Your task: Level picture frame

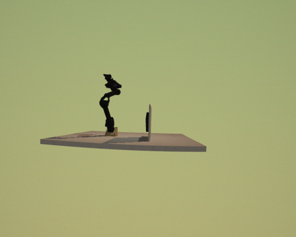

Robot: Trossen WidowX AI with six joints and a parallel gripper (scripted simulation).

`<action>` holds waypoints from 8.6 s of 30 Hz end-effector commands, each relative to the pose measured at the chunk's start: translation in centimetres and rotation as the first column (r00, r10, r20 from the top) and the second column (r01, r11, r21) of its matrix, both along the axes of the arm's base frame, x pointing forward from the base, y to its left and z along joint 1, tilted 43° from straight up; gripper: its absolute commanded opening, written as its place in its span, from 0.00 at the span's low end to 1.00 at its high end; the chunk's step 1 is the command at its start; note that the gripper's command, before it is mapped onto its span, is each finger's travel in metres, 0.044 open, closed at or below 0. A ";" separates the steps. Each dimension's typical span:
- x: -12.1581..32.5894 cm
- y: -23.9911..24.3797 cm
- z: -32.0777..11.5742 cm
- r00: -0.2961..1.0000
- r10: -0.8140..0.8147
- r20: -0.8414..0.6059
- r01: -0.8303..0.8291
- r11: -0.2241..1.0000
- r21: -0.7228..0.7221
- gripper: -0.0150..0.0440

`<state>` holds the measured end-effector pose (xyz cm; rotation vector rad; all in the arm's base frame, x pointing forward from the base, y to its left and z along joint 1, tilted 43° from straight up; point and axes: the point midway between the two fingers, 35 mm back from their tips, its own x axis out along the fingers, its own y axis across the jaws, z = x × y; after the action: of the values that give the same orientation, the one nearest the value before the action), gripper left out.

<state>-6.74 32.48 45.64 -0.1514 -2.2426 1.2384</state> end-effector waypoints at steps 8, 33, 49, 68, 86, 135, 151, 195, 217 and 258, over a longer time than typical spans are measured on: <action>8.7 -2.0 2.2 0.907 -0.229 -0.354 0.054 0.895 -0.443 0.69; 25.9 -26.2 -13.8 -0.851 0.001 -0.526 -0.035 0.998 0.059 0.69; 25.0 -31.2 -19.5 -0.889 0.358 -0.284 0.276 0.916 0.291 0.69; 25.0 -31.2 -19.5 -0.889 0.358 -0.284 0.276 0.916 0.291 0.69; 25.0 -31.2 -19.5 -0.889 0.358 -0.284 0.276 0.916 0.291 0.69; 25.0 -31.2 -19.5 -0.889 0.358 -0.284 0.276 0.916 0.291 0.69; 31.9 -32.2 -23.6 -0.888 0.358 -0.289 0.275 0.916 0.291 0.69; 40.6 -31.7 -23.5 -0.886 0.358 -0.293 0.273 0.916 0.293 0.69; 43.6 -31.4 -23.5 -0.886 0.358 -0.295 0.273 0.916 0.294 0.69; 44.5 -31.3 -23.6 -0.886 0.358 -0.295 0.273 0.916 0.294 0.61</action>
<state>37.79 1.23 22.03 1.2460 0.0978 0.0738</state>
